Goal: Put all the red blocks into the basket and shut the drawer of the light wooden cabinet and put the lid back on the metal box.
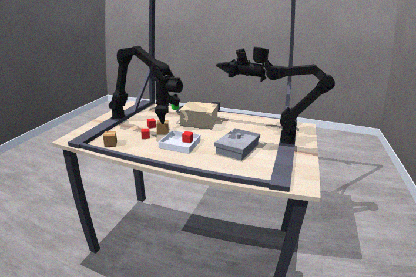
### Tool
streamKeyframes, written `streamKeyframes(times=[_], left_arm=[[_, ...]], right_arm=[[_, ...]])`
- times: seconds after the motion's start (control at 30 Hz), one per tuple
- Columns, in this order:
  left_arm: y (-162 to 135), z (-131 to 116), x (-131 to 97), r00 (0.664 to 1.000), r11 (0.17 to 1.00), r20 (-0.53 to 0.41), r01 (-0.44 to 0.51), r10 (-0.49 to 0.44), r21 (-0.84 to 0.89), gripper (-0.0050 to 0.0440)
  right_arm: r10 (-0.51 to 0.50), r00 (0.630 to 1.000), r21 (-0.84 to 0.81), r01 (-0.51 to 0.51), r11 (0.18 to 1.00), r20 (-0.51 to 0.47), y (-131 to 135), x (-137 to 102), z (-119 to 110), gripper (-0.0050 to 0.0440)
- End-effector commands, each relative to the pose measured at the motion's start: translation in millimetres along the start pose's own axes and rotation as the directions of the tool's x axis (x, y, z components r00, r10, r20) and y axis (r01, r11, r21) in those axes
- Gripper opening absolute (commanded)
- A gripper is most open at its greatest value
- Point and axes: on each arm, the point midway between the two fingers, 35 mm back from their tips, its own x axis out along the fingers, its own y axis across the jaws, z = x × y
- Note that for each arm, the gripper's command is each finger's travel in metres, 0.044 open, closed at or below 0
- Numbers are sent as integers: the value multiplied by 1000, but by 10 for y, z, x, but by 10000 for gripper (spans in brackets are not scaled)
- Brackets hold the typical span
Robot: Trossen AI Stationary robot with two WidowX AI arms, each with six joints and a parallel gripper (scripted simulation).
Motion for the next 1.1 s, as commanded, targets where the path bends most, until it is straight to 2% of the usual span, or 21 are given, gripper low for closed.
streamKeyframes(times=[0.0,0.07,0.1,0.17,0.23,0.43,0.47,0.7,0.8,1.0,1.07], left_arm=[[-7,138,-29,999,1000,39,3,-3,3,135],[-7,138,-29,999,1000,39,3,-3,3,135],[-7,138,-29,999,1000,39,3,-3,3,135],[-7,138,-29,999,1000,39,3,-3,3,135],[-7,138,-29,999,1000,39,3,-3,3,135],[-7,138,-29,999,1000,39,3,-3,3,135],[-7,142,-30,999,1000,40,3,-3,3,135],[-9,154,-35,999,1000,43,6,-7,4,135],[-5,157,-36,999,1000,42,6,-6,4,135],[2,169,-39,999,1000,41,6,-6,4,135],[3,179,-40,999,1000,43,6,-6,5,135]], right_arm=[[-18,999,-10,18,1000,30,-20,-189,55,332],[-18,999,-10,18,1000,30,-20,-189,55,332],[-24,999,-10,25,1000,40,-14,-367,47,332],[-24,999,-10,25,1000,40,-21,-482,56,332],[-20,999,-10,21,1000,33,-28,-341,67,332],[-7,1000,-10,7,1000,14,10,-243,12,332],[-26,999,2,25,1000,41,15,-308,26,250],[-87,986,40,82,996,139,11,-407,122,250],[-143,962,79,128,989,231,5,-514,209,250],[-255,865,174,197,965,432,21,-804,387,250],[-272,844,192,204,960,463,19,-856,425,250]])
